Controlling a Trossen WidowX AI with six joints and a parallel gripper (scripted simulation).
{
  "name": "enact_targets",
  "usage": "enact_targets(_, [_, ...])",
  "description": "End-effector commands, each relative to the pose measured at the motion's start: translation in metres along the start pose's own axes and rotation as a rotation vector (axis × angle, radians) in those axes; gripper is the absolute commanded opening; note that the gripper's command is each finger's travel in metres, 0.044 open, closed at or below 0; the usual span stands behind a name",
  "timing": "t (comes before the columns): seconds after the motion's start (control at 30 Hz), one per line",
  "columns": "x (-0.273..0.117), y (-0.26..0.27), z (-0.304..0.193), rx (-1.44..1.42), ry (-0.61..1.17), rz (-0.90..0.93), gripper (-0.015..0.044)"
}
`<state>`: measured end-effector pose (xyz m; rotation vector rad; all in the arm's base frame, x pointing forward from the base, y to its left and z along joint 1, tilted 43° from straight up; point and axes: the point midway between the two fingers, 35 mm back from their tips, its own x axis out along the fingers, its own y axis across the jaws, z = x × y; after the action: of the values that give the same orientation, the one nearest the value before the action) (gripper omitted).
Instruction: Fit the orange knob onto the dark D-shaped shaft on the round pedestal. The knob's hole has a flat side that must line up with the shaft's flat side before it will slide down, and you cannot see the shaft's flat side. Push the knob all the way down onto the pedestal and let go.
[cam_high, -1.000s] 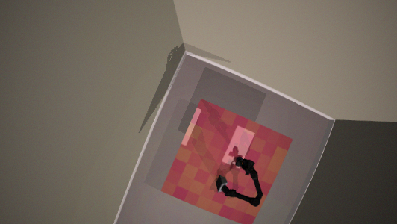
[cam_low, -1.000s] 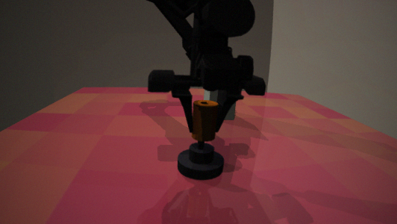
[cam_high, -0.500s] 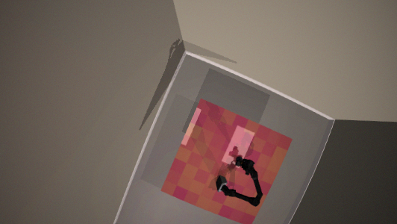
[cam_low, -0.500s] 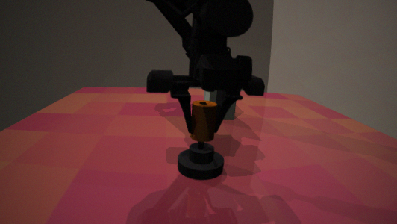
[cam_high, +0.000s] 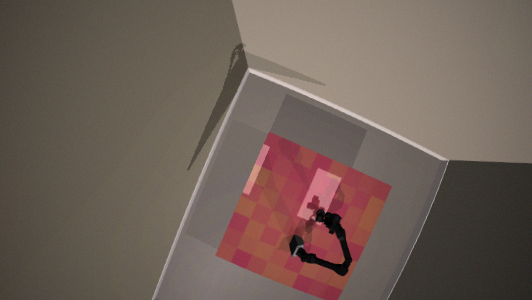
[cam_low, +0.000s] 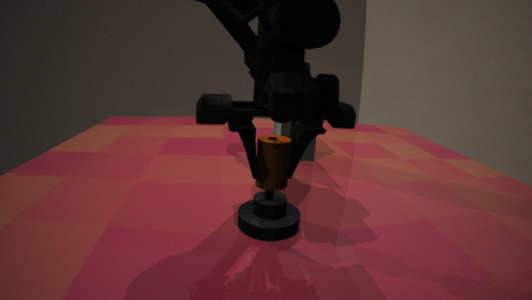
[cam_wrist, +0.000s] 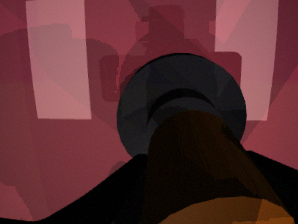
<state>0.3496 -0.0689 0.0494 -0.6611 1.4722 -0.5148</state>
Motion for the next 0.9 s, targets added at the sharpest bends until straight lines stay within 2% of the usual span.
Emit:
enact_targets(0.0, [-0.0012,0.0006,0.0001,-0.002,-0.006,-0.001,0.0])
enact_targets(0.87, [0.002,-0.0011,0.0008,-0.002,-0.006,-0.001,0.0])
